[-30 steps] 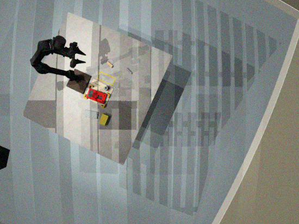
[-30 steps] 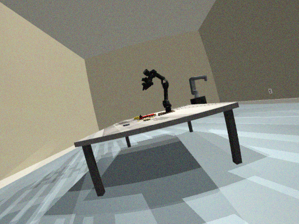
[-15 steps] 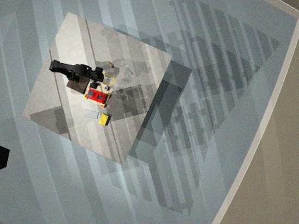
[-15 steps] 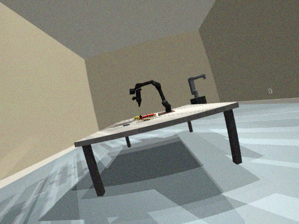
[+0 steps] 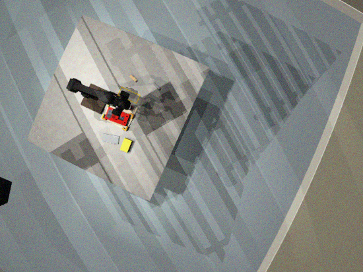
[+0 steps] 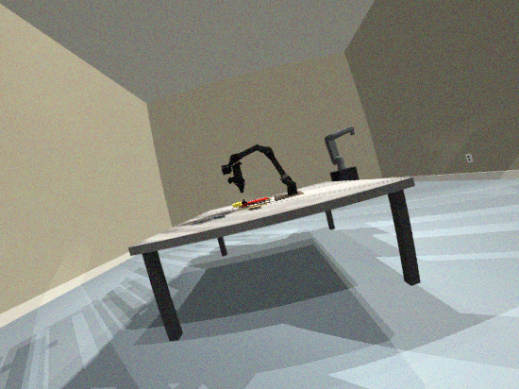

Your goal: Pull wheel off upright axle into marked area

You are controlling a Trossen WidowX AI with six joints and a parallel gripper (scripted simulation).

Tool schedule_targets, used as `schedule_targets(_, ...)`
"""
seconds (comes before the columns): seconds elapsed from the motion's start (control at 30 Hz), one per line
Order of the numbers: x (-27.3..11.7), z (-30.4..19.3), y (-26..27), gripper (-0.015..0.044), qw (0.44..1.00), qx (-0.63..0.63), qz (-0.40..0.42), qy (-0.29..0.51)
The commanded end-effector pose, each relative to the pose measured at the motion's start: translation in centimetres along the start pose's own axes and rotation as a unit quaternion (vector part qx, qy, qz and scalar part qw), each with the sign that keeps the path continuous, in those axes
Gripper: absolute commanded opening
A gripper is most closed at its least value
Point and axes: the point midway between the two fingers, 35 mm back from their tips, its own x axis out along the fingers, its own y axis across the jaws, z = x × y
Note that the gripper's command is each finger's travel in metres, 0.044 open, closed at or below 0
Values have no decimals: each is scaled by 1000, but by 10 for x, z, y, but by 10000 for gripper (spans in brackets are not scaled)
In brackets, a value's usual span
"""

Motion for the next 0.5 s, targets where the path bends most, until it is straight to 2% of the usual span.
schedule_targets(0.0,4,3,0,300,1000,0,2,2)
schedule_targets(0.47,76,3,-2,300,1000,0,2,2)
